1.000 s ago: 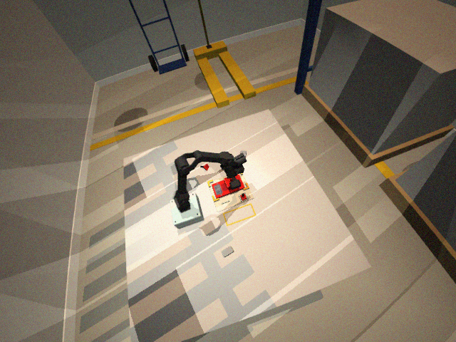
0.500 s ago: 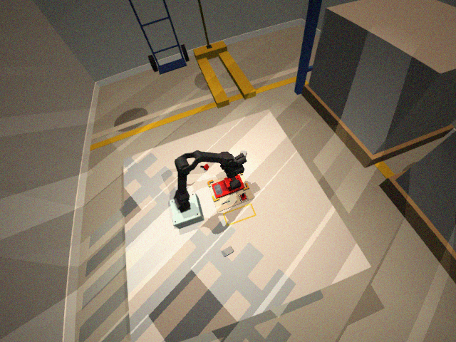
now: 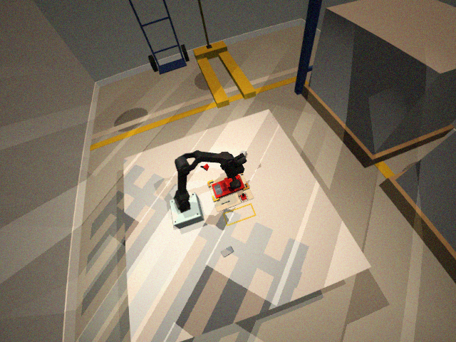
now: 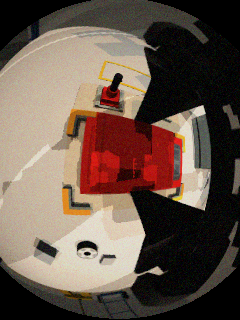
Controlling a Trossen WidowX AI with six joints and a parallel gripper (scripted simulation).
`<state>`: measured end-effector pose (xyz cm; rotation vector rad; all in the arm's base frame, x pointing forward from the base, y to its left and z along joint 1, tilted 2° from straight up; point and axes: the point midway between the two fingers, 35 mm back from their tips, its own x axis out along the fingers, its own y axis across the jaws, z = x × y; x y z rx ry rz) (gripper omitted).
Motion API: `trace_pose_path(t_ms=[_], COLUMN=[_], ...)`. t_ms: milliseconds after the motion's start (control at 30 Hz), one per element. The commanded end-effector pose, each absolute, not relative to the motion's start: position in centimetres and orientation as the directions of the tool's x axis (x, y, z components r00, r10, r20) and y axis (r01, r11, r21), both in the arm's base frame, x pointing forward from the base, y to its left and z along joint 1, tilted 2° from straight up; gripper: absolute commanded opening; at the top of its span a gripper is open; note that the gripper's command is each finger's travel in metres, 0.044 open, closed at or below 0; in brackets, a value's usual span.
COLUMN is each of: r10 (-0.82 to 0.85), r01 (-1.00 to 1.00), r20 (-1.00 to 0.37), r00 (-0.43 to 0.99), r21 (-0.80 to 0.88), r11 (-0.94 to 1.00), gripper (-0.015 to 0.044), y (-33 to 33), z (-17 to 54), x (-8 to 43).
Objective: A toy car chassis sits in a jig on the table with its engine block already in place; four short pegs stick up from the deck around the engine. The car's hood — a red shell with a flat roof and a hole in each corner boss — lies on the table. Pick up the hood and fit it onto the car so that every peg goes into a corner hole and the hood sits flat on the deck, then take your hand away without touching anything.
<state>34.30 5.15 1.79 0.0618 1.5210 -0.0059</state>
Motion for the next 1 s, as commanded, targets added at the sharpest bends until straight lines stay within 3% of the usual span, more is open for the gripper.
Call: trace_pose_path(t_ms=[0,967], r10=[0.037,0.037], r01=[0.038,0.038], r20=[-0.998,-0.998], r00=[0.050,0.050], r21=[0.039,0.039], r11=[0.999,0.999], gripper=[0.0000,0.0000], y=[5.2,5.2], z=[1.6,0.3], x=[34.3,34.4])
